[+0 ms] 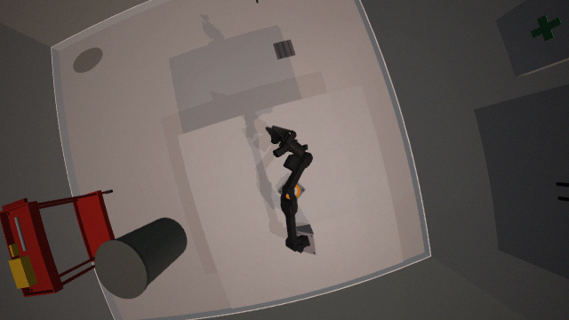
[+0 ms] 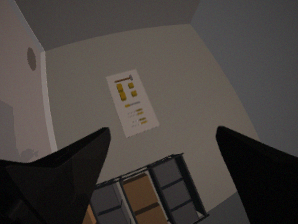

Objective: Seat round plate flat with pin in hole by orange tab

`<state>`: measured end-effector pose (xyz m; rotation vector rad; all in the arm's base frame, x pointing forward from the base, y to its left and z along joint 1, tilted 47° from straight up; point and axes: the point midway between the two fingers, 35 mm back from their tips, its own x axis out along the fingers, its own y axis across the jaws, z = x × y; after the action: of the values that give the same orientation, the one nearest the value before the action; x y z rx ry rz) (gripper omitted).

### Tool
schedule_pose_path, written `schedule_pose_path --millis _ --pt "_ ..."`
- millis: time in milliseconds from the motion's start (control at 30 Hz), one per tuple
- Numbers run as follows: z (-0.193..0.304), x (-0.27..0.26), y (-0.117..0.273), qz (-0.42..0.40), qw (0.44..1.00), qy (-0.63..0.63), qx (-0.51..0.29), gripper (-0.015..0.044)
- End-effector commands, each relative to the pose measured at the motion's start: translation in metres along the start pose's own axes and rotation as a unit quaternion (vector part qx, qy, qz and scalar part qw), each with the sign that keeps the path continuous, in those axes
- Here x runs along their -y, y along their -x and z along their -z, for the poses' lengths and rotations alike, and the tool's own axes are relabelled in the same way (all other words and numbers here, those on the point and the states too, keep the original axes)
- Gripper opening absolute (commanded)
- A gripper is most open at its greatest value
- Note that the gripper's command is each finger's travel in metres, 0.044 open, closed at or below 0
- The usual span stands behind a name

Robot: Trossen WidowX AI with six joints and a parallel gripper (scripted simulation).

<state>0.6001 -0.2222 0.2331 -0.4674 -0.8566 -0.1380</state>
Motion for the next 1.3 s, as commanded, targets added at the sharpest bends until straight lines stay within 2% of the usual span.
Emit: schedule_pose_path --millis 0,67,133,233,300,400,467,800,1067,1267 --pt "0.003 0.000 0.000 -0.002 1.000 -0.001 -0.008 0.0374" --pt "0.024 -0.005 0.000 -0.021 0.997 -0.014 -0.071 0.0321" --pt "0.055 -0.014 0.008 -0.051 0.984 -0.036 -0.167 0.0269" --pt "0.091 -0.031 0.036 -0.100 0.945 -0.076 -0.303 0.0190" --pt "0.097 -0.036 0.045 -0.111 0.933 -0.086 -0.332 0.0137" --pt "0.111 -0.058 0.091 -0.158 0.870 -0.135 -0.447 0.0059" --pt "0.111 -0.067 0.113 -0.176 0.838 -0.157 -0.491 0.0006" --pt "0.091 -0.095 0.184 -0.228 0.726 -0.229 -0.607 0.0000" --pt "0.045 -0.118 0.248 -0.265 0.604 -0.302 -0.688 0.0000" --pt "-0.015 -0.135 0.297 -0.287 0.483 -0.370 -0.740 0.0000"
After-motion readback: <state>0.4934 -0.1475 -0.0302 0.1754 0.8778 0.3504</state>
